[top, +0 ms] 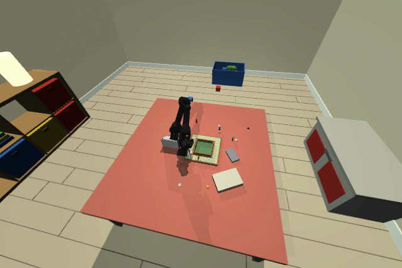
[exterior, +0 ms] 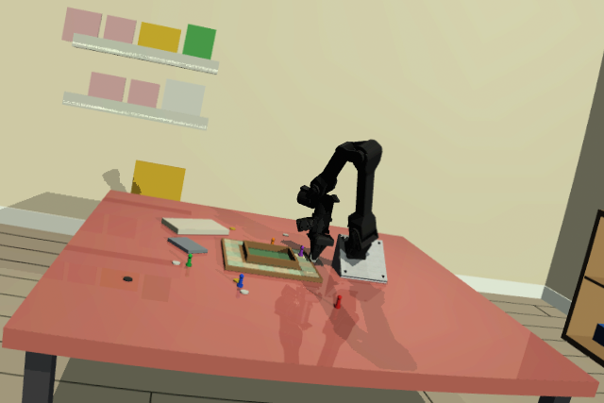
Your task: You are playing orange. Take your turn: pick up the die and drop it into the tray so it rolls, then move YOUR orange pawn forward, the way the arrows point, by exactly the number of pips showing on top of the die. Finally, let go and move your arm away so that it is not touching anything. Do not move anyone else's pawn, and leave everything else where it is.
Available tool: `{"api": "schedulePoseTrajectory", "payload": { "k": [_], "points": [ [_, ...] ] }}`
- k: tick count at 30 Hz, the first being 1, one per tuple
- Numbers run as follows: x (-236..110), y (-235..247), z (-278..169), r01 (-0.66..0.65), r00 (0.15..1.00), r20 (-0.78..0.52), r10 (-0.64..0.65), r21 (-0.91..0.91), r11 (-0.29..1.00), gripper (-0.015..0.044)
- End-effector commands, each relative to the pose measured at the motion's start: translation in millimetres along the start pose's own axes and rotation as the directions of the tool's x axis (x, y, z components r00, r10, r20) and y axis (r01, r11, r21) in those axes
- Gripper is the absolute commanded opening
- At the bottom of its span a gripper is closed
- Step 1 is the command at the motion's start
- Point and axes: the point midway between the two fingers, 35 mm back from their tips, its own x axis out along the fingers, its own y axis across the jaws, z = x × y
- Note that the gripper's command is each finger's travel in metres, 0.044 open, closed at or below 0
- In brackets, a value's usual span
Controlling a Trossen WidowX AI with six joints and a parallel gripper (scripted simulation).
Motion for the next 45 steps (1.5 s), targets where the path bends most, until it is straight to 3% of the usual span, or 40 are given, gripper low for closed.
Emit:
{"api": "schedulePoseTrajectory", "payload": {
  "k": [1, 2, 24, 28, 45],
  "points": [
    [-1, 0, 1, -0.002, 1.000, 0.005, 0.002, 0.004, 1.000, 0.0025],
    [-3, -1, 2, -0.001, 1.000, 0.005, 0.001, 0.004, 1.000, 0.0000],
    [-122, -5, -1, 0.001, 1.000, 0.003, -0.001, 0.006, 1.000, 0.0000],
    [-123, -5, 0, 0.002, 1.000, 0.003, -0.002, 0.023, 1.000, 0.0000],
    [-119, 1, 46, 0.027, 1.000, 0.003, -0.031, 0.419, 0.908, 0.0000]
  ]
}}
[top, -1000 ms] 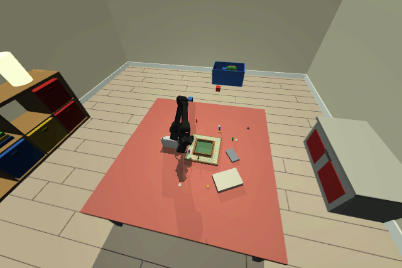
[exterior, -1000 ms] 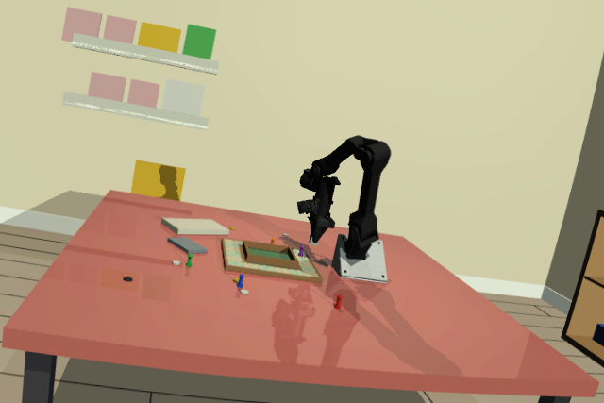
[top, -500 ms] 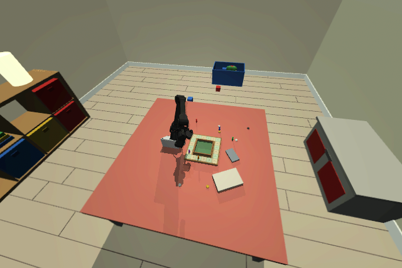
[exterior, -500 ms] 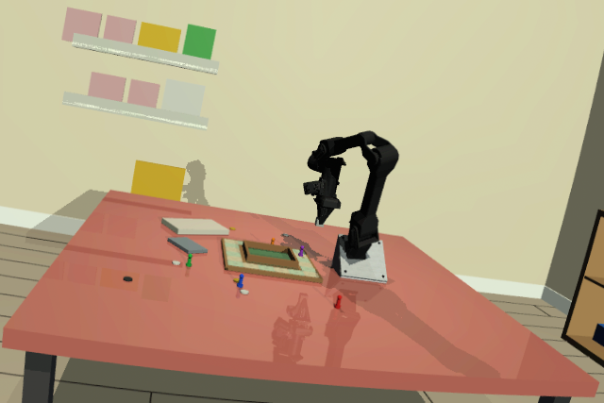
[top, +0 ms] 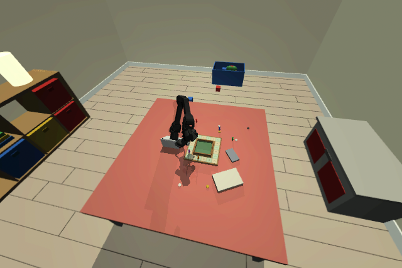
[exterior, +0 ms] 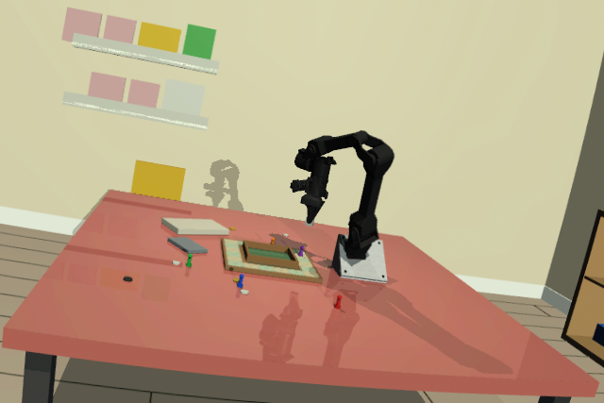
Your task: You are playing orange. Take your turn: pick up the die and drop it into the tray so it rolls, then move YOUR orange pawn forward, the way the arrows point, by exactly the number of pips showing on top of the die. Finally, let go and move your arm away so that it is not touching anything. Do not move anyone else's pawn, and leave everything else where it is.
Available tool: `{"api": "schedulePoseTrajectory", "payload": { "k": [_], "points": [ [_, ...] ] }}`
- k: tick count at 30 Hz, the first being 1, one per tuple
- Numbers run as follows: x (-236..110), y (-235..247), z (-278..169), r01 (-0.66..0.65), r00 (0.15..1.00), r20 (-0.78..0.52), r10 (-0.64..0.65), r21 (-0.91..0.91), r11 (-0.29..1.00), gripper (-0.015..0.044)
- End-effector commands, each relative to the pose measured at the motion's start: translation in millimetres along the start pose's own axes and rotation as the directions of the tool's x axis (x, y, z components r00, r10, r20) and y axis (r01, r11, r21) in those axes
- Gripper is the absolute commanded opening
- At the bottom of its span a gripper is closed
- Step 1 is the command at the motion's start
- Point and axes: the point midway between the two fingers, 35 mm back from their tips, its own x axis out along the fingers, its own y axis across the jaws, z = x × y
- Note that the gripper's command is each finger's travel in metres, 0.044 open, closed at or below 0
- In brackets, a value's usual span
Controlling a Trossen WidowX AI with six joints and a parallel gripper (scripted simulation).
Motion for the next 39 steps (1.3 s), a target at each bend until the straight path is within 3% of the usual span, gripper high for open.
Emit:
{"api": "schedulePoseTrajectory", "payload": {
  "k": [1, 19, 39],
  "points": [
    [0, 6, 11, 0.003, 1.000, 0.010, -0.004, 0.091, 0.996, 0.0000],
    [10, 42, 49, 0.001, 1.000, 0.012, -0.008, 0.492, 0.870, 0.0000],
    [26, 89, 81, -0.019, 1.000, 0.011, 0.018, 0.847, 0.532, 0.0000]
  ]
}}
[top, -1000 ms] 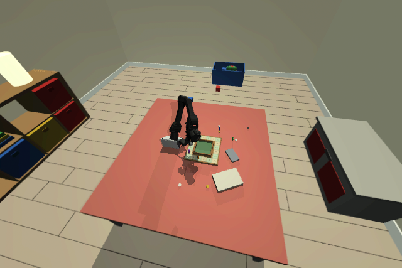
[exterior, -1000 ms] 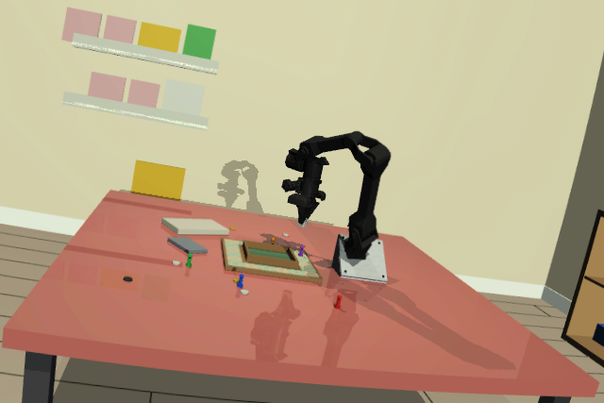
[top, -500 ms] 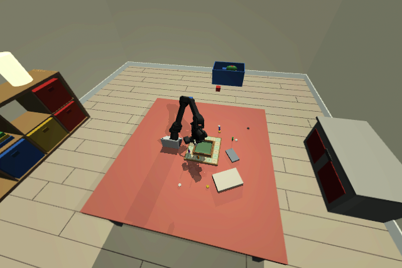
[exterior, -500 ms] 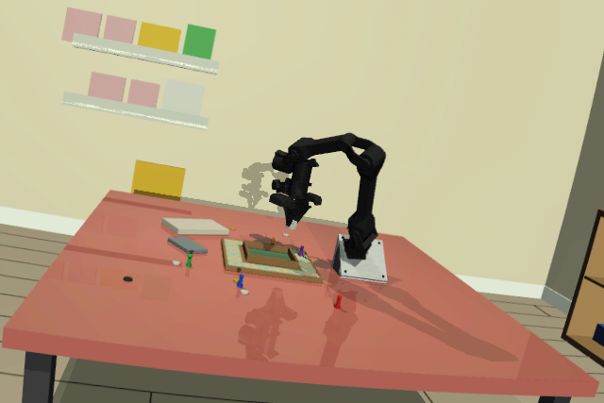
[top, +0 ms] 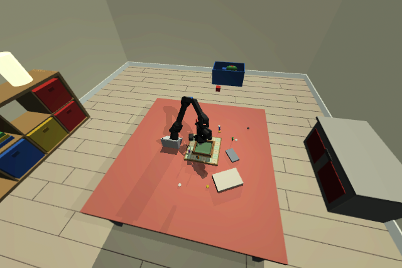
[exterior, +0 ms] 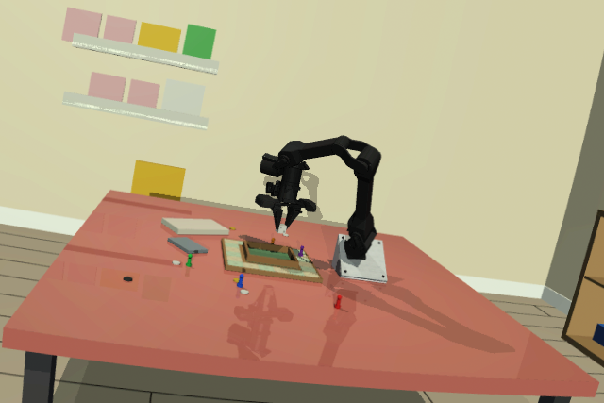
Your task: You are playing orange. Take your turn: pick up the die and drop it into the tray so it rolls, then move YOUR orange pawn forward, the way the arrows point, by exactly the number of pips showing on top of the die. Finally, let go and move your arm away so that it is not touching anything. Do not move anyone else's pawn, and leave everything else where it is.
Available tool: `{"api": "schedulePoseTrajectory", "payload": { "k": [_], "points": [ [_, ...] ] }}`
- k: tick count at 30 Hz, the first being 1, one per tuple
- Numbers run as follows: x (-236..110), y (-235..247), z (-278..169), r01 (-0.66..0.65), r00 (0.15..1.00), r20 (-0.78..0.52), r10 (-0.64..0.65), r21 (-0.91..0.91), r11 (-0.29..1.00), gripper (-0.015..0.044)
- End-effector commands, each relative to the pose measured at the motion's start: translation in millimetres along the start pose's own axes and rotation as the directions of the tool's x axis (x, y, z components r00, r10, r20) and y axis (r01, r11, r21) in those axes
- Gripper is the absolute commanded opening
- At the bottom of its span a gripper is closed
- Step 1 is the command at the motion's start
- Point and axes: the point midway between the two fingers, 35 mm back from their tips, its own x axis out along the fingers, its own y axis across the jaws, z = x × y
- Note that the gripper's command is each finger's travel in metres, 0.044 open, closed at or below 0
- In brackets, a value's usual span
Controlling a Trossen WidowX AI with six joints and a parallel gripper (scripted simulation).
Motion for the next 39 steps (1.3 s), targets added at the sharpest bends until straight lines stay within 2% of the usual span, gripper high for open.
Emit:
{"api": "schedulePoseTrajectory", "payload": {
  "k": [1, 7, 14, 20, 26, 33, 39],
  "points": [
    [2, 12, -4, -0.010, 1.000, -0.005, 0.011, 0.095, 0.995, 0.0000],
    [8, 27, -13, -0.009, 1.000, -0.018, 0.014, 0.237, 0.972, 0.0000],
    [10, 27, -14, 0.002, 1.000, -0.003, -0.001, 0.252, 0.968, 0.0000],
    [18, 21, -15, 0.071, 0.982, 0.153, -0.113, 0.258, 0.963, 0.0000],
    [23, 17, -14, 0.100, 0.926, 0.326, -0.189, 0.271, 0.957, 0.0000],
    [25, 16, -14, 0.076, 0.823, 0.525, -0.218, 0.278, 0.958, 0.0000],
    [26, 16, -15, 0.012, 0.708, 0.679, -0.192, 0.261, 0.965, 0.0000]
  ]
}}
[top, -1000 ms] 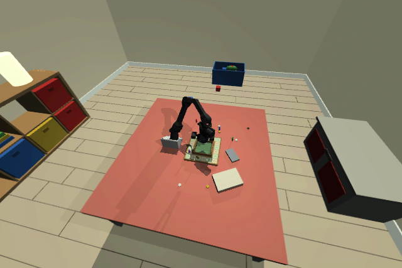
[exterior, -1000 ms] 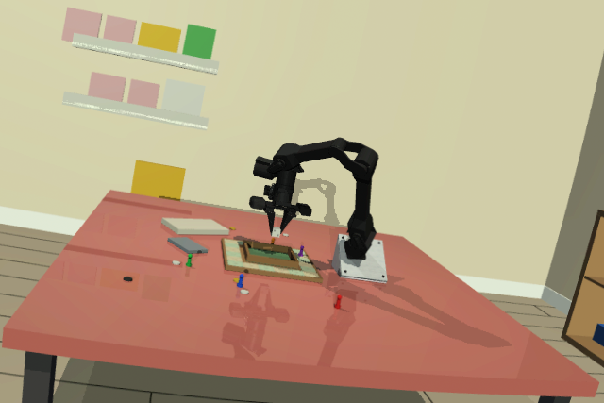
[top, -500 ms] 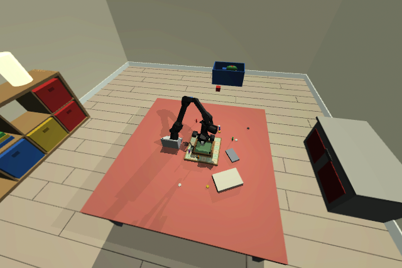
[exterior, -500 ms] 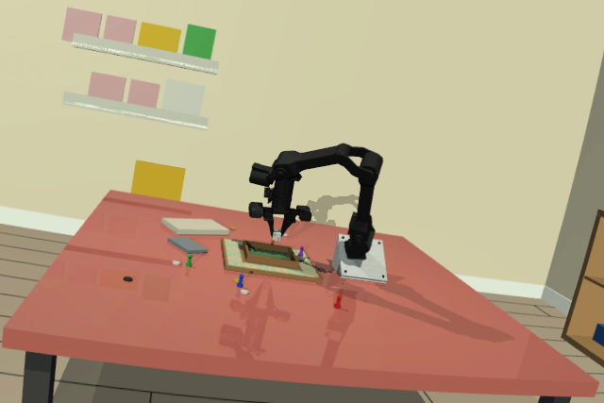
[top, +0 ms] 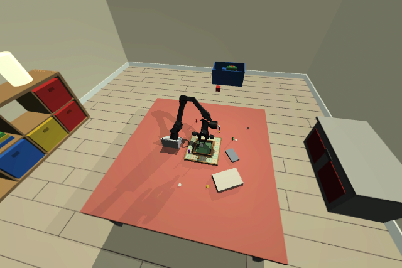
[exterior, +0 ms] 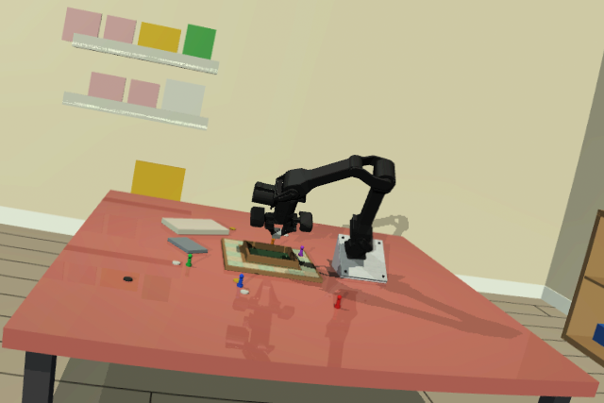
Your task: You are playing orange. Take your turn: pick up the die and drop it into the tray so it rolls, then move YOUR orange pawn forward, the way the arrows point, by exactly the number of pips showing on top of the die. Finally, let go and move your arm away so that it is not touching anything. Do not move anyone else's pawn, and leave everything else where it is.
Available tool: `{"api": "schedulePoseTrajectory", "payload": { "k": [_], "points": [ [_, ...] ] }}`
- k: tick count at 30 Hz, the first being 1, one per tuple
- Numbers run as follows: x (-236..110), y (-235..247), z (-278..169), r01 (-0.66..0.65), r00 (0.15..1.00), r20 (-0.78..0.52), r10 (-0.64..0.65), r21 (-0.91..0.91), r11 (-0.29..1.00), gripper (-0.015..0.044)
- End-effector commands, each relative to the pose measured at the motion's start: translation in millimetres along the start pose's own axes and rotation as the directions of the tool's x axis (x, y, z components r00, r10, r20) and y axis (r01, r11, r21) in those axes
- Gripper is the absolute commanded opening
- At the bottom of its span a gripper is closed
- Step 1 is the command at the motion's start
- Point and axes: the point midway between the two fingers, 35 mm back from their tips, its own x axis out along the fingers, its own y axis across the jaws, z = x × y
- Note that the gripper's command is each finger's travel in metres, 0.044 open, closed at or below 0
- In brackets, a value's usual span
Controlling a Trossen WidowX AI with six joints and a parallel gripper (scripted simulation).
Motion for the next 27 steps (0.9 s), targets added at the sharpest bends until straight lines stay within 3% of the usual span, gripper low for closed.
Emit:
{"api": "schedulePoseTrajectory", "payload": {
  "k": [1, 5, 11, 27],
  "points": [
    [-1, 0, 1, -0.047, 0.992, 0.115, 0.044, 0.023, 0.999, 0.0000],
    [-3, 1, 1, -0.057, 0.990, 0.133, 0.053, 0.026, 0.998, 0.0000],
    [-49, 10, 6, -0.058, 0.990, 0.134, 0.054, 0.026, 0.998, 0.0000],
    [-49, 9, 5, -0.057, 0.990, 0.127, 0.053, 0.027, 0.998, 0.0000]
  ]
}}
